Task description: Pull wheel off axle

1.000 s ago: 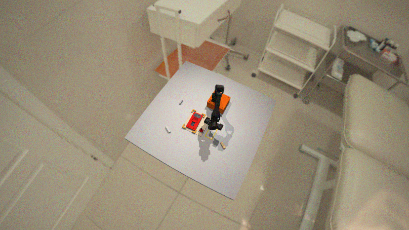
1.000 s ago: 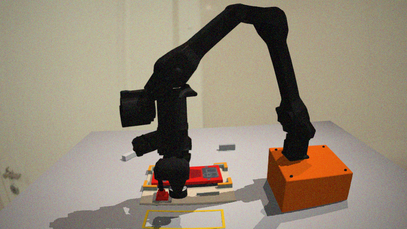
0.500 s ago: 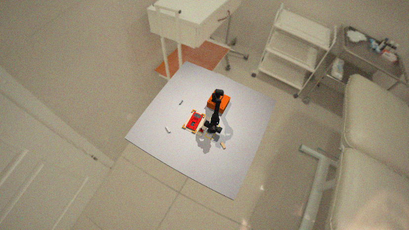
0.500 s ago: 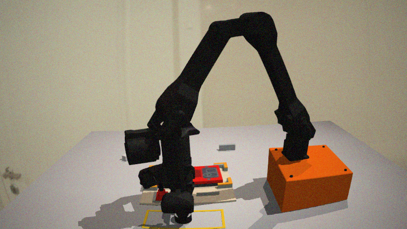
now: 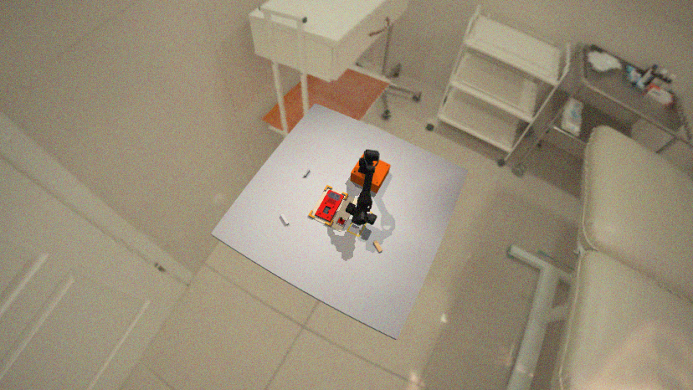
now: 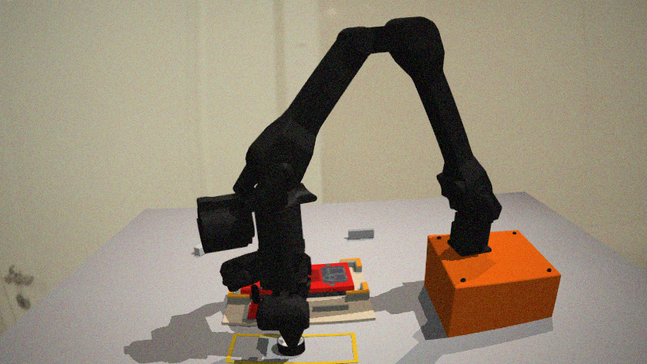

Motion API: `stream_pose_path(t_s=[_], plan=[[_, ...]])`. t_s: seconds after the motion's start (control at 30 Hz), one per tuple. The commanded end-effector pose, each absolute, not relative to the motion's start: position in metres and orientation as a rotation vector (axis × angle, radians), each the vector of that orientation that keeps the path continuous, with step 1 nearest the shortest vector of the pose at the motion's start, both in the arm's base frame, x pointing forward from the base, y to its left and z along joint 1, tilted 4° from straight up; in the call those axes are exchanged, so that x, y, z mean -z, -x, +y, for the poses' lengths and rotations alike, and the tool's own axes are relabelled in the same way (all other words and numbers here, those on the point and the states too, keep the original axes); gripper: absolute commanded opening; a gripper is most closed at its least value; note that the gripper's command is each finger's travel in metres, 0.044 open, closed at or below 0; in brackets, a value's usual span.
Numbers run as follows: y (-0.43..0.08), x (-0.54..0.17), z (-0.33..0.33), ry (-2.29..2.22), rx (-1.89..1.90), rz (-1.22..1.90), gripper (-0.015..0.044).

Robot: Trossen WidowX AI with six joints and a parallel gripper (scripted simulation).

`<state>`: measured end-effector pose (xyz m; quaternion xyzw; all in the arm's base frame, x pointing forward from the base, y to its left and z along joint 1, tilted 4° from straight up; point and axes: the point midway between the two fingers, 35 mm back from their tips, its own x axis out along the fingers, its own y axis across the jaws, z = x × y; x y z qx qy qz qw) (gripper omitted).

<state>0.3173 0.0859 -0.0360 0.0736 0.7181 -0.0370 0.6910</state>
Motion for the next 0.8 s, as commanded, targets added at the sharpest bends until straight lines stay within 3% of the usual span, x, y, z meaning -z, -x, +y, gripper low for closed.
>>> stream_pose_path(t_s=[0.0,0.13,0.33,0.6,0.77], plan=[[-0.322,0.005,0.085,-0.170,0.075,1.586,0.0300],[-0.321,-0.009,0.084,-0.171,0.075,1.585,0.0300],[-0.295,-0.024,0.076,-0.171,0.077,1.582,0.0440],[-0.241,-0.053,0.060,-0.170,0.077,1.590,0.0440],[-0.237,-0.054,0.059,-0.170,0.077,1.590,0.0440]])
